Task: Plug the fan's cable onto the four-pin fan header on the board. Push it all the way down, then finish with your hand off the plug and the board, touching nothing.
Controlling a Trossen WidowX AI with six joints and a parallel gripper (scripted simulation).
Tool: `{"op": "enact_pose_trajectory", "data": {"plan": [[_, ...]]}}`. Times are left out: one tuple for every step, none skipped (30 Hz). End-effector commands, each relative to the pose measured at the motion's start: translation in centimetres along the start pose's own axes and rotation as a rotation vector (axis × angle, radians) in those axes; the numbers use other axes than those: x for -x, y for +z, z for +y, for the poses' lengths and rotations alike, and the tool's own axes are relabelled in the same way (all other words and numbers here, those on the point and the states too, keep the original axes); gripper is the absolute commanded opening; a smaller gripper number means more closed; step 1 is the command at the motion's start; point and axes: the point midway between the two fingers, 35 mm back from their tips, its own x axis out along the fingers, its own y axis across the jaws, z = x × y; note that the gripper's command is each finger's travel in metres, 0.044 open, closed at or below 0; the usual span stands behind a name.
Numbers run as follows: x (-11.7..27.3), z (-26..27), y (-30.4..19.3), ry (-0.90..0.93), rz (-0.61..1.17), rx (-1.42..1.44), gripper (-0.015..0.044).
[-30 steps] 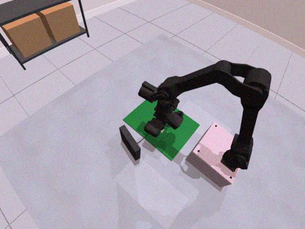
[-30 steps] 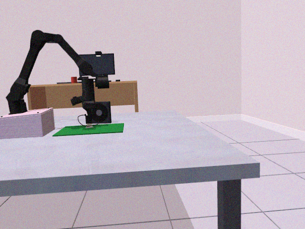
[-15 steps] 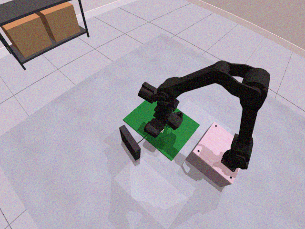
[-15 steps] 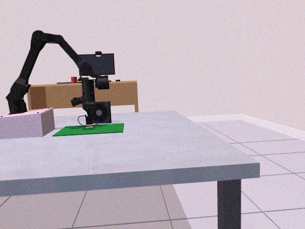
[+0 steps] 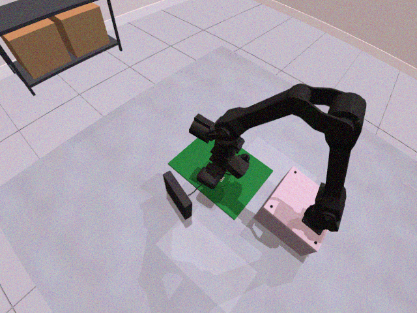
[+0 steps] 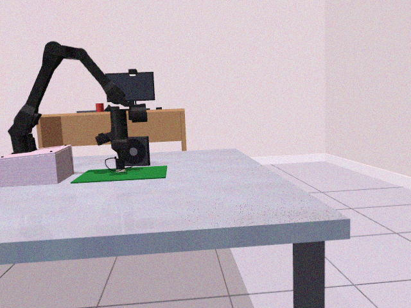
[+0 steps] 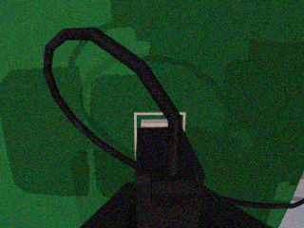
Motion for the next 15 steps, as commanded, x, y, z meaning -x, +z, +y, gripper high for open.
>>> {"op": "enact_pose_trajectory", "data": {"plan": [[-0.42,-0.12,0.05,-0.006,-0.002,0.003,0.0],[-0.47,-0.12,0.05,-0.006,-0.002,0.003,0.0],[-0.52,-0.12,0.05,-0.006,-0.002,0.003,0.0],[-0.57,-0.12,0.05,-0.006,-0.002,0.003,0.0],[-0.62,-0.12,0.05,-0.006,-0.002,0.003,0.0],[-0.67,-0.12,0.05,-0.006,-0.002,0.003,0.0],[-0.3,0.0,0.01,0.0,0.0,0.0,0.0026],[-0.3,0.0,0.01,0.0,0.0,0.0,0.0052],[-0.3,0.0,0.01,0.0,0.0,0.0,0.0079],[-0.3,0.0,0.01,0.0,0.0,0.0,0.0105],[-0.3,0.0,0.01,0.0,0.0,0.0,0.0131],[-0.3,0.0,0.01,0.0,0.0,0.0,0.0157],[-0.3,0.0,0.01,0.0,0.0,0.0,0.0184],[-0.3,0.0,0.01,0.0,0.0,0.0,0.021],[-0.3,0.0,0.01,0.0,0.0,0.0,0.0236]]}}
